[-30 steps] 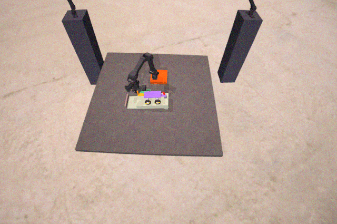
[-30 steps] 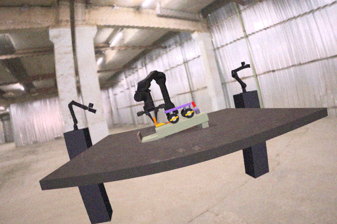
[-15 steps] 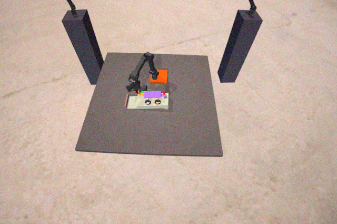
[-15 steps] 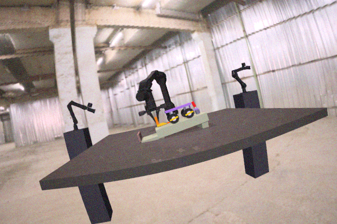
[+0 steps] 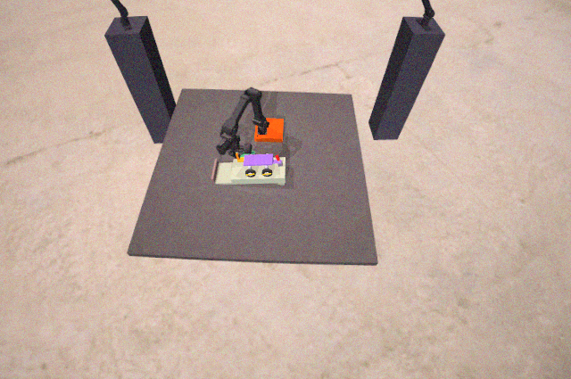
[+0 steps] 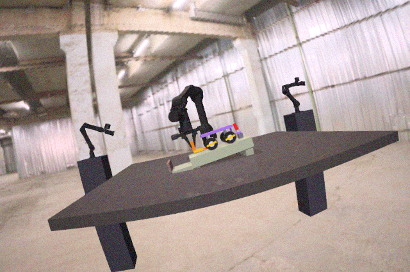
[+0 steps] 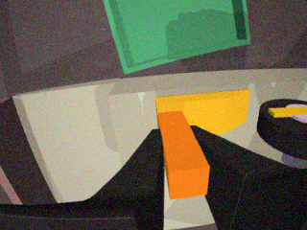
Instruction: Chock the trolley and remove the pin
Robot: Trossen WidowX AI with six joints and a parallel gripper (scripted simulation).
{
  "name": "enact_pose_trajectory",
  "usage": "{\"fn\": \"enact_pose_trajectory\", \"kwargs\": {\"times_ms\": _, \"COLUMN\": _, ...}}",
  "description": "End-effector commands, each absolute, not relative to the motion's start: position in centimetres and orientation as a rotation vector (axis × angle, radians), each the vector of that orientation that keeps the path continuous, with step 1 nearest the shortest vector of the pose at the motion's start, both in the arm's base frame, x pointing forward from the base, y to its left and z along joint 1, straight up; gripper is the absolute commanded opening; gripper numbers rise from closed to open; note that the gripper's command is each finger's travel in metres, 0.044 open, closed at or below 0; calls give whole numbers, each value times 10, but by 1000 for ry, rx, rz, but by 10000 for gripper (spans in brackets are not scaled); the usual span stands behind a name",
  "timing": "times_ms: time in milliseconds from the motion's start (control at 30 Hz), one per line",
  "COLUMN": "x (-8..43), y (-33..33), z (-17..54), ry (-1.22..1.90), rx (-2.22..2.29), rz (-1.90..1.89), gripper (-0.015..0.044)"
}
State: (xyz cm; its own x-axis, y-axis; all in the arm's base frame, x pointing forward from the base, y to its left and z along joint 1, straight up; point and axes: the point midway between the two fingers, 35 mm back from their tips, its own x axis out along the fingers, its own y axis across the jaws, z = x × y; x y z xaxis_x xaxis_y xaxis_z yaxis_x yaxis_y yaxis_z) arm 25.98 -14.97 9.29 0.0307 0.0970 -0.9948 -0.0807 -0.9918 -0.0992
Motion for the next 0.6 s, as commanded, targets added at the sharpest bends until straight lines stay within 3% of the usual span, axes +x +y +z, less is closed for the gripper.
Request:
{"fn": "enact_pose_trajectory", "kwargs": {"times_ms": 0, "x": 261, "y": -145, "z": 94, "ry": -16, "rx": -2163, "rz": 2094, "gripper": 0}}
{"fn": "enact_pose_trajectory", "kwargs": {"times_ms": 567, "x": 261, "y": -130, "z": 95, "ry": -17, "rx": -2163, "rz": 2093, "gripper": 0}}
